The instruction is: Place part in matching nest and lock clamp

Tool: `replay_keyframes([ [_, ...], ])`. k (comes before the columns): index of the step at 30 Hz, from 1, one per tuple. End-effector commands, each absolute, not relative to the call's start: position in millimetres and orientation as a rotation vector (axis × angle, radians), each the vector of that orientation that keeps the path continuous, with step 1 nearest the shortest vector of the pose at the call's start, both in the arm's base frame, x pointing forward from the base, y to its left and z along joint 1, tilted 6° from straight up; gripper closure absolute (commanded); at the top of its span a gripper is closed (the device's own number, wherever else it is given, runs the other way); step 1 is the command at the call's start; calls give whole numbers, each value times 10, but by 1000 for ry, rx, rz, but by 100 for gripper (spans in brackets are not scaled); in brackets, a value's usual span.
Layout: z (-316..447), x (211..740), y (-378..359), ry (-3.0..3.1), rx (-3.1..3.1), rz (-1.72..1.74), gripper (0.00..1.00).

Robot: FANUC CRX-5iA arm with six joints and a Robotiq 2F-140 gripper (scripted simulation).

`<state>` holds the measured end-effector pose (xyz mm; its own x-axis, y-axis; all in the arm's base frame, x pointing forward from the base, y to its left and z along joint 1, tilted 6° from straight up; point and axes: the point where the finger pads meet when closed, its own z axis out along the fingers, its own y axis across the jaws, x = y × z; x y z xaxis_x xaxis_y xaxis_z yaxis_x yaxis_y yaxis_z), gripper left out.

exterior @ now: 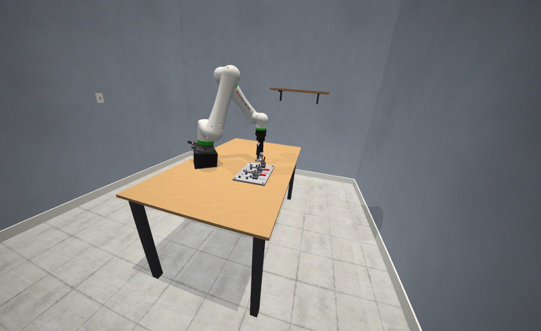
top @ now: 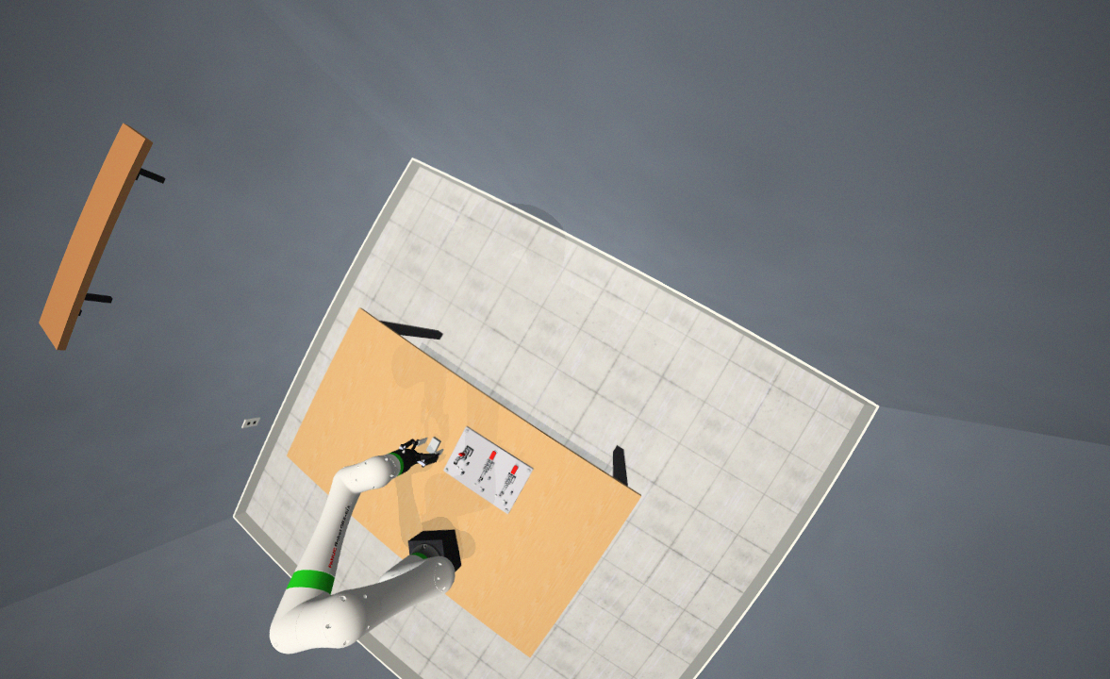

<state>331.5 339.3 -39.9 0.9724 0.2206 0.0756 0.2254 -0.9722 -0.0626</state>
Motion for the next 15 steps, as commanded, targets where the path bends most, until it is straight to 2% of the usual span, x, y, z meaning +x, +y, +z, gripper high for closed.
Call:
replay_keyframes([
  [1,-398,3317,3394,-345,-3049,-105,42],
  [9,-398,3317,3394,-345,-3049,-105,42],
  [10,-398,3317,3394,-345,-3049,-105,100],
  [15,-398,3317,3394,-345,-3049,-105,100],
])
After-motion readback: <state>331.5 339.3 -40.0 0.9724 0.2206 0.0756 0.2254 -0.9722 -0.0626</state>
